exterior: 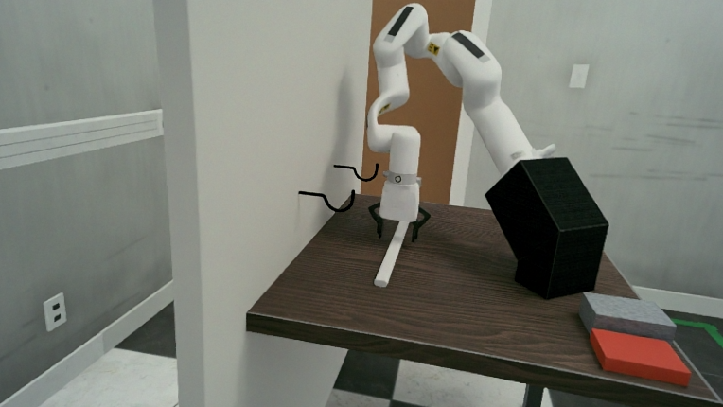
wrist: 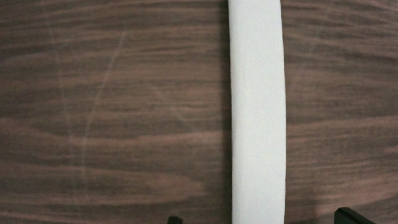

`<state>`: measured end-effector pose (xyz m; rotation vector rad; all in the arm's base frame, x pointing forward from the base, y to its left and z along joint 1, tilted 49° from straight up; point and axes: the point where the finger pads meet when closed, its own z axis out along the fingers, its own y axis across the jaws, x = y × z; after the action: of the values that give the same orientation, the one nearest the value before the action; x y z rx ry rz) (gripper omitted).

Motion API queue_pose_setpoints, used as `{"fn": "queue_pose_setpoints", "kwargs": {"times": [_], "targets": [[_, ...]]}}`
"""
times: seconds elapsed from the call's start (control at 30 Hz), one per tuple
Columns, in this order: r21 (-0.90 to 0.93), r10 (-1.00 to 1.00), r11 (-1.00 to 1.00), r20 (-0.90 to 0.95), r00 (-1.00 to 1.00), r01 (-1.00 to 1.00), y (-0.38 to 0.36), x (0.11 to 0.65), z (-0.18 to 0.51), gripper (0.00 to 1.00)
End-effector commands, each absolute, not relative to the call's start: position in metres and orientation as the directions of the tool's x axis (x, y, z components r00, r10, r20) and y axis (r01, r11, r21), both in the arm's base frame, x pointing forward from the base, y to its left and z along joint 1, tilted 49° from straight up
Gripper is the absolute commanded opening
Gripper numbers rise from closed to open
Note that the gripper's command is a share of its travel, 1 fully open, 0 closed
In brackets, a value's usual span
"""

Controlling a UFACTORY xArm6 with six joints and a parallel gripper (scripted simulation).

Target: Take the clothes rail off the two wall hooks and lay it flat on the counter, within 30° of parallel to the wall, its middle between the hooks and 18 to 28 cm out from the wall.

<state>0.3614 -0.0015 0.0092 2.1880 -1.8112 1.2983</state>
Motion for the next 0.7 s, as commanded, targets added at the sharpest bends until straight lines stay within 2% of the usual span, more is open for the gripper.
{"fn": "queue_pose_setpoints", "kwargs": {"times": [0.0, 0.67], "targets": [[-0.47, -0.805, -0.328, 0.593, -0.018, -0.82, 0.002, 0.358, 0.013, 1.0], [-0.47, -0.805, -0.328, 0.592, -0.018, -0.819, 0.017, 0.341, 0.033, 1.0]]}}
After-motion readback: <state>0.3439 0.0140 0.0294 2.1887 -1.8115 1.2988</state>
